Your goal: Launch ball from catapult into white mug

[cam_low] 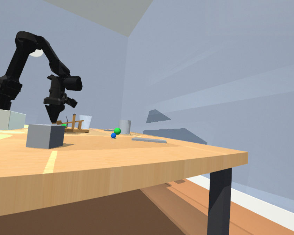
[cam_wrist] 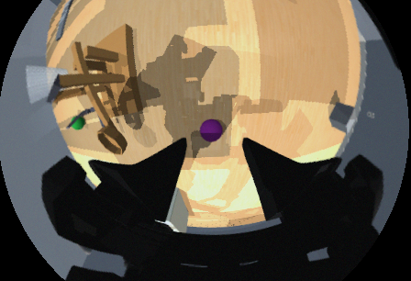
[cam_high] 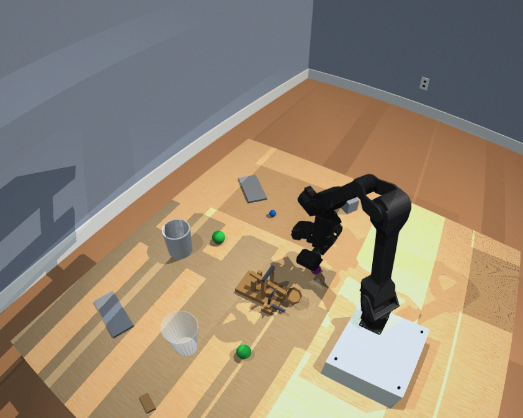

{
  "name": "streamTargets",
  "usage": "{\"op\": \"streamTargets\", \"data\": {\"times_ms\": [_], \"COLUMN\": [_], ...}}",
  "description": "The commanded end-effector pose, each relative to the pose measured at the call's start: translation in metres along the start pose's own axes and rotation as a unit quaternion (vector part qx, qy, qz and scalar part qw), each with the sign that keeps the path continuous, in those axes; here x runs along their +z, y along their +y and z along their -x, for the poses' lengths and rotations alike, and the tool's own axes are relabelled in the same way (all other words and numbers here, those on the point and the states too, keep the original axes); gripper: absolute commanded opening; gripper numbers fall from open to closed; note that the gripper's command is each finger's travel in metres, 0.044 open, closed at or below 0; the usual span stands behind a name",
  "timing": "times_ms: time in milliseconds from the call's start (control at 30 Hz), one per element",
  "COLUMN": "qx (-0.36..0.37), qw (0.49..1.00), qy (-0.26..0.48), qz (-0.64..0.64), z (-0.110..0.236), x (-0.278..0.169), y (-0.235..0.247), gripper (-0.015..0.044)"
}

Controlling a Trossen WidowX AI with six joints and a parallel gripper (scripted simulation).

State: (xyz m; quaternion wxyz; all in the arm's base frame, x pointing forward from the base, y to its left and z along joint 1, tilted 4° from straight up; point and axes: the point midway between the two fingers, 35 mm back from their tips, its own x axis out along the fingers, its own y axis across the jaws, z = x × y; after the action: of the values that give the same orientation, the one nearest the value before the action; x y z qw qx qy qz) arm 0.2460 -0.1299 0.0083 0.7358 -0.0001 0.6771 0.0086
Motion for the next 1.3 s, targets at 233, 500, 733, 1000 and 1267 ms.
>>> {"op": "streamTargets", "data": {"times_ms": [233,500,733,1000,1267], "qx": [0.005,0.005,0.005,0.005,0.005], "qw": [1.0,1.0,1.0,1.0,1.0], "qy": [0.004,0.004,0.004,0.004,0.004], "qz": [0.002,0.002,0.002,0.002,0.002], "z": [-0.019,-0.032,-0.042,-0.043,-0.043], "x": [-0.003,-0.003,-0.004,-0.004,-0.004], "y": [0.002,0.002,0.003,0.003,0.003], "gripper": [0.03,0.03,0.03,0.0162,0.0109]}}
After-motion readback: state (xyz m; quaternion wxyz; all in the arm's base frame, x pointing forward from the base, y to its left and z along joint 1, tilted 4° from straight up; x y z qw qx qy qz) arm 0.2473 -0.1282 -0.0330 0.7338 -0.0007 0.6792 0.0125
